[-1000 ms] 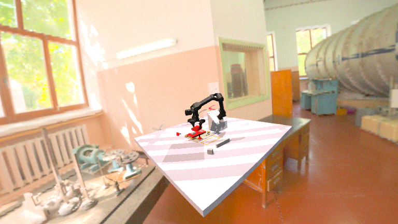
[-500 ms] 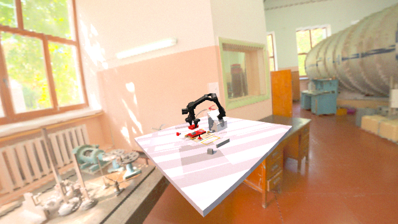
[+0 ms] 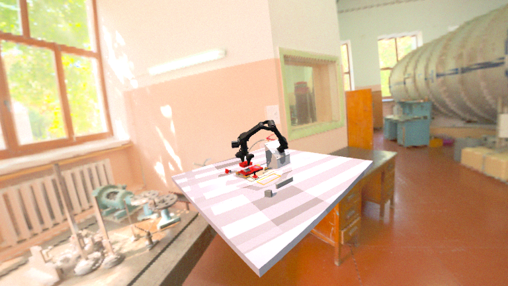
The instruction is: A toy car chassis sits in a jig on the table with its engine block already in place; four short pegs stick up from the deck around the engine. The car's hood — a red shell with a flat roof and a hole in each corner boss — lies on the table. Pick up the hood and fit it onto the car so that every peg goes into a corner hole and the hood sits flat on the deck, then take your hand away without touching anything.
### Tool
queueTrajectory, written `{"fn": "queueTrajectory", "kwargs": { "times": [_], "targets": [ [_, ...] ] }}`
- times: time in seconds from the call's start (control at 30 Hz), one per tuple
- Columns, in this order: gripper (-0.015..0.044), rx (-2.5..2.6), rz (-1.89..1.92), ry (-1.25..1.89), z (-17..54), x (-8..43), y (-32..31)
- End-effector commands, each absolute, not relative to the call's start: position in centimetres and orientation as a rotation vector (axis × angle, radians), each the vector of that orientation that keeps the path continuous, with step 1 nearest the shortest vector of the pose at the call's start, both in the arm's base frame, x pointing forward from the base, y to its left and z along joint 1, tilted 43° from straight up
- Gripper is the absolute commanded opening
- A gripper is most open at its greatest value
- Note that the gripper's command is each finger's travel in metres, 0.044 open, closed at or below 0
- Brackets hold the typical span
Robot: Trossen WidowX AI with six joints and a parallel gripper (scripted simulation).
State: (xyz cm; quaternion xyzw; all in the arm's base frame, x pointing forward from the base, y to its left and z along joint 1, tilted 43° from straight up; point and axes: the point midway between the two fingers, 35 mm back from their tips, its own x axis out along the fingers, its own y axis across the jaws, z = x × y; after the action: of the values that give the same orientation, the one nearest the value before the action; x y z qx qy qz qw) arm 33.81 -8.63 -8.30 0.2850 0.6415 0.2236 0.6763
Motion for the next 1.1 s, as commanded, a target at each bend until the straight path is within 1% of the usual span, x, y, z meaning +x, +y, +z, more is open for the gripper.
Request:
{"fn": "queueTrajectory", "kwargs": {
  "times": [0.0,1.07],
  "targets": [
    [0.0,0.657,0.507,1.454,-10.04,33.5,-6.99],
    [0.0,0.657,0.507,1.453,-10.59,33.5,-6.88]
  ]
}}
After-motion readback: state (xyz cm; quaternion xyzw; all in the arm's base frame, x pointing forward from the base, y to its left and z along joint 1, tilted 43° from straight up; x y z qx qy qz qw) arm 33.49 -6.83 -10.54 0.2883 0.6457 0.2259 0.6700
